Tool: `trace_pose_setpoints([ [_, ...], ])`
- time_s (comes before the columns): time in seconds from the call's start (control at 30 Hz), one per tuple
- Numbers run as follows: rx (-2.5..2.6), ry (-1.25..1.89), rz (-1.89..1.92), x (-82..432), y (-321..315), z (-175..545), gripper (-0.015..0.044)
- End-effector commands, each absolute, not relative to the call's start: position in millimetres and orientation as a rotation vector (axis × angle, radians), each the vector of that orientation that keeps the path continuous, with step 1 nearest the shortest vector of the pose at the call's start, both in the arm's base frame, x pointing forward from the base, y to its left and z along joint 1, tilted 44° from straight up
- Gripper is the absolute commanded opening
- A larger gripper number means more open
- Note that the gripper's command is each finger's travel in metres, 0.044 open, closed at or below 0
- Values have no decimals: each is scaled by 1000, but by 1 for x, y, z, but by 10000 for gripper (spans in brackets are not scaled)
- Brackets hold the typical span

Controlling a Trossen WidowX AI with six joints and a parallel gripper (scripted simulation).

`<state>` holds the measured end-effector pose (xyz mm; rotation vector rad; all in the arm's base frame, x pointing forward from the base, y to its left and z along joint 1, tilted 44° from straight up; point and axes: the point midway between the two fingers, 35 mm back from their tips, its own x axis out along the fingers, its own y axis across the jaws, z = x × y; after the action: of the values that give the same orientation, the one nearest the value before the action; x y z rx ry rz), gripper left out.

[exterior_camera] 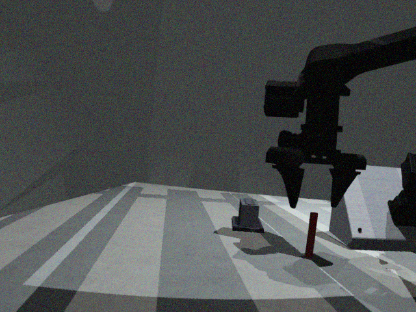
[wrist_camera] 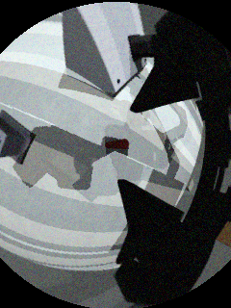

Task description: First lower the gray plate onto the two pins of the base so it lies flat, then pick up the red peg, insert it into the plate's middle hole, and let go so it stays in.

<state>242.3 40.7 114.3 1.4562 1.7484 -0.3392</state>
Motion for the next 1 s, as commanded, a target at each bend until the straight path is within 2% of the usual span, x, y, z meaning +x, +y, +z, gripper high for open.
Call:
trace_pose_setpoints([
  [0.0,1462,1748,-341,242,45,110,440],
  [0.93,1464,1749,-337,241,75,80,440],
  [0.97,1464,1749,-337,241,75,80,414],
])
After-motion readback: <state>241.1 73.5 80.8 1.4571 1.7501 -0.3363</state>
